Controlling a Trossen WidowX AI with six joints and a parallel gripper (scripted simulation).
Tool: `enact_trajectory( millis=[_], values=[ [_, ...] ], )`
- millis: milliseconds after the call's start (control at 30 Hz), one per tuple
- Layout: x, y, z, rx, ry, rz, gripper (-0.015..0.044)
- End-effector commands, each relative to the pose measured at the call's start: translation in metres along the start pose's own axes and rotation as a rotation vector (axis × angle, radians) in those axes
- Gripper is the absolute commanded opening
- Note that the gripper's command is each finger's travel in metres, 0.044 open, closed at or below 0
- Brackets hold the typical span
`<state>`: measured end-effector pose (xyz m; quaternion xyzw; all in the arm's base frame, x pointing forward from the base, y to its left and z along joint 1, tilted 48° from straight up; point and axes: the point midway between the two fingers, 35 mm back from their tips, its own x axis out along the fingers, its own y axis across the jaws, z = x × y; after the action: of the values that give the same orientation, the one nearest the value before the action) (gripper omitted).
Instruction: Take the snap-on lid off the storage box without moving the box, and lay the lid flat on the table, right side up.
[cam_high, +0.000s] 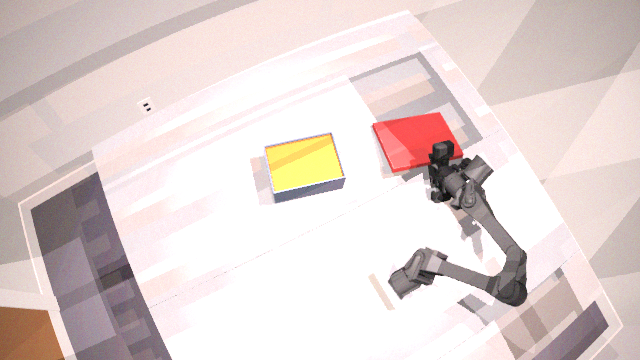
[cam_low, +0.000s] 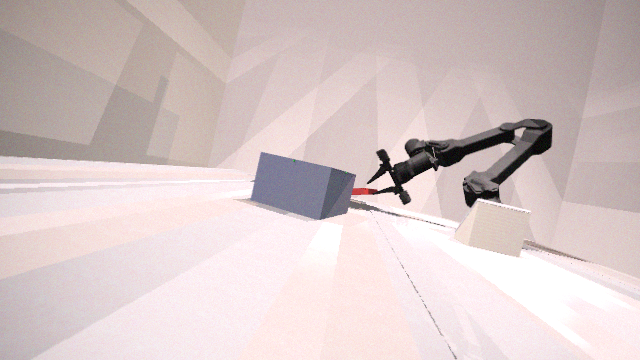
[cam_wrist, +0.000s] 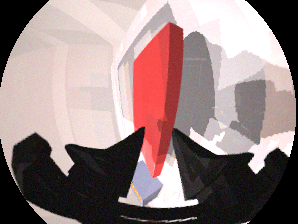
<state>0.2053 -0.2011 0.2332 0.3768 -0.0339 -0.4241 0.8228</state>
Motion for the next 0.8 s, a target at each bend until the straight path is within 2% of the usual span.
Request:
enact_trajectory(
  millis=[0, 33, 233, 267, 767],
  values=[
    [0.0, 0.002, 0.002, -0.003, -0.001, 0.002, 0.0275],
    [0.0, 0.002, 0.002, -0.003, -0.001, 0.002, 0.0275],
    [-0.008, -0.007, 0.0, -0.003, -0.001, 0.001, 0.0433],
    [-0.01, -0.008, 0.0, -0.003, -0.001, 0.001, 0.044],
    [-0.033, -0.027, 0.0, -0.005, -0.001, 0.0, 0.044]
  ],
)
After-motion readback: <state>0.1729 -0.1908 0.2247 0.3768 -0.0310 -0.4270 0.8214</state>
